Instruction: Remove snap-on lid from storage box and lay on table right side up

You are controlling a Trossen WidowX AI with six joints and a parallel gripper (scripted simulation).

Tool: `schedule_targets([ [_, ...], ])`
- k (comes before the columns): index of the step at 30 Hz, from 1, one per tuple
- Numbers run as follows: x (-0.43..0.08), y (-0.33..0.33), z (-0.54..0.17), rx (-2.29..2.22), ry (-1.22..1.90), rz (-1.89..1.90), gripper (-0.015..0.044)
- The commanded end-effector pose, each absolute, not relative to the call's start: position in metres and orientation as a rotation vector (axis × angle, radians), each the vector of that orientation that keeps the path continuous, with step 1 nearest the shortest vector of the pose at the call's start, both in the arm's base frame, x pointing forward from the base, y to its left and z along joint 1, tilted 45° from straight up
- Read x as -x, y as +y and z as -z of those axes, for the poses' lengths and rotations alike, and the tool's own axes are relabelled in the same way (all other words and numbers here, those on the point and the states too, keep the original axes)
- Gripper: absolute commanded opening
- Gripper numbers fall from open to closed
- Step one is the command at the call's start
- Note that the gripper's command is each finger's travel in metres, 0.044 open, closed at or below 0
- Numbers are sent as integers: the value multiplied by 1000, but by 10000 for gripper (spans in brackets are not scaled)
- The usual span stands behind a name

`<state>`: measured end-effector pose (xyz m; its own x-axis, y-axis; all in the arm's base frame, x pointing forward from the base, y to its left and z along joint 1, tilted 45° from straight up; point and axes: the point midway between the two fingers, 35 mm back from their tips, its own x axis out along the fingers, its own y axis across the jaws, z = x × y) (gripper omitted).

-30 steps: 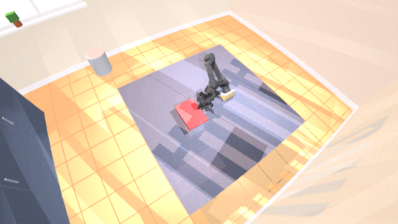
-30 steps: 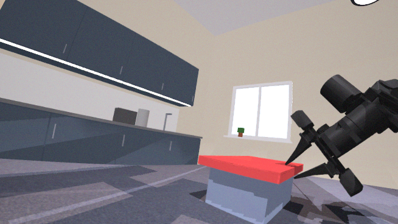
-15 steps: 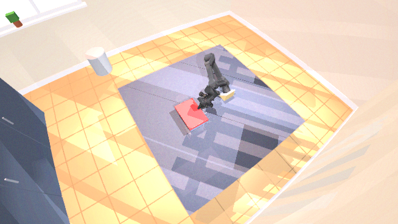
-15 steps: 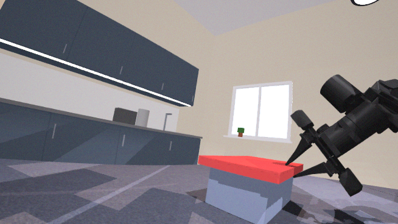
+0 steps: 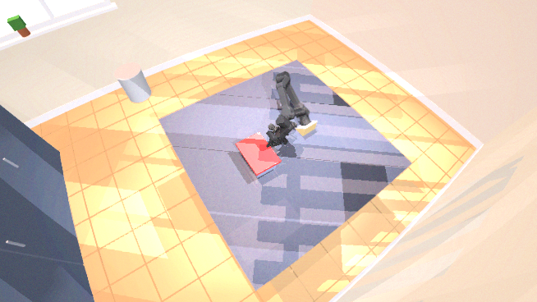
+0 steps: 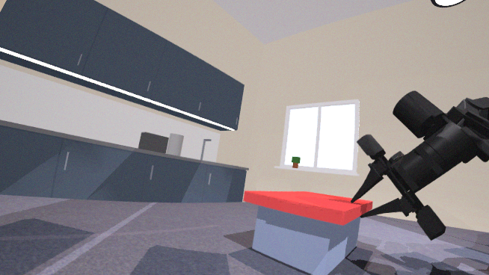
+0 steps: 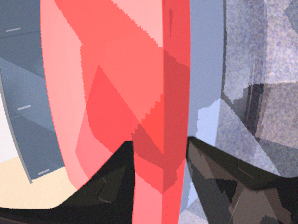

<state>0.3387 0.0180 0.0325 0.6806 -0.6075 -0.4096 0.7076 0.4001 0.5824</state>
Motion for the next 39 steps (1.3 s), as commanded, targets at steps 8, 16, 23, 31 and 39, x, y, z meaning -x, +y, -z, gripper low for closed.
schedule_targets([
  [8, -339, 21, -35, -808, 136, 832, 0],
  [16, -339, 22, -37, -808, 136, 832, 0],
  [23, -339, 23, -38, -808, 136, 832, 0],
  [31, -339, 24, -39, -808, 136, 832, 0],
  [39, -339, 25, -40, -808, 136, 832, 0],
])
